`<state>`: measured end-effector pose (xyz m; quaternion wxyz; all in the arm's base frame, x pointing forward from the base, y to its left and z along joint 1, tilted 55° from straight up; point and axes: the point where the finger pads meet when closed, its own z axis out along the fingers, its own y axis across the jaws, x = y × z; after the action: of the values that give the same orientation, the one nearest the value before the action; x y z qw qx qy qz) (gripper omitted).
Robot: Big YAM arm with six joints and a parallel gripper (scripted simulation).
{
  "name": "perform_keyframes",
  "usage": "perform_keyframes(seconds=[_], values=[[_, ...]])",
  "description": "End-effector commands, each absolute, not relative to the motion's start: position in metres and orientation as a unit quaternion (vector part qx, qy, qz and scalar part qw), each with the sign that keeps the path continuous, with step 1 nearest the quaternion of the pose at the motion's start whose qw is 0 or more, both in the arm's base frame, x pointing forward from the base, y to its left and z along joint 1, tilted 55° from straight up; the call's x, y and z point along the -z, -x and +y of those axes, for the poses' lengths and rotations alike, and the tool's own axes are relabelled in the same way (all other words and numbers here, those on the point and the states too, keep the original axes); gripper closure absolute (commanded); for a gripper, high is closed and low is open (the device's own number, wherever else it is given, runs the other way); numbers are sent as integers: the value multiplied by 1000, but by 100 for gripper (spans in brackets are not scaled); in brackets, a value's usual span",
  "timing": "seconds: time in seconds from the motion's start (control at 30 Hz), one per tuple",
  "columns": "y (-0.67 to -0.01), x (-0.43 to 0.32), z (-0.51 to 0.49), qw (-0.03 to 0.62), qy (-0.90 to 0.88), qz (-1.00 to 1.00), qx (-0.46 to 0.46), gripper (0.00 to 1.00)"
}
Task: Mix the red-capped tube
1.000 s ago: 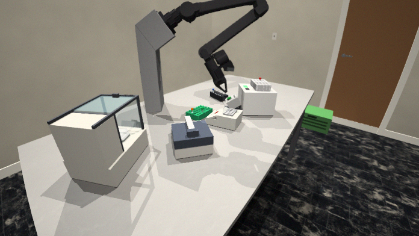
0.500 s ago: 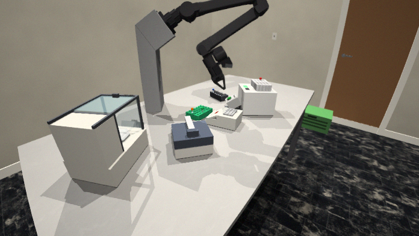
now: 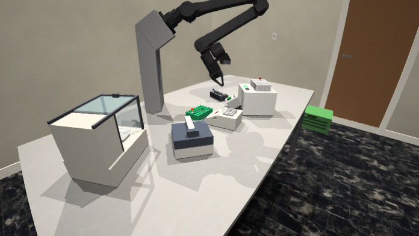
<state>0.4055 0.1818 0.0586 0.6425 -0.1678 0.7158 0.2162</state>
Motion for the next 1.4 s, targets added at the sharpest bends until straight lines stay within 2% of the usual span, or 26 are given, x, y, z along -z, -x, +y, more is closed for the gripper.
perform_keyframes(seconds=[0.0,1.37], values=[[-386,-61,165,641,165,721,-208,100],[-384,-60,164,639,164,722,-207,100]])
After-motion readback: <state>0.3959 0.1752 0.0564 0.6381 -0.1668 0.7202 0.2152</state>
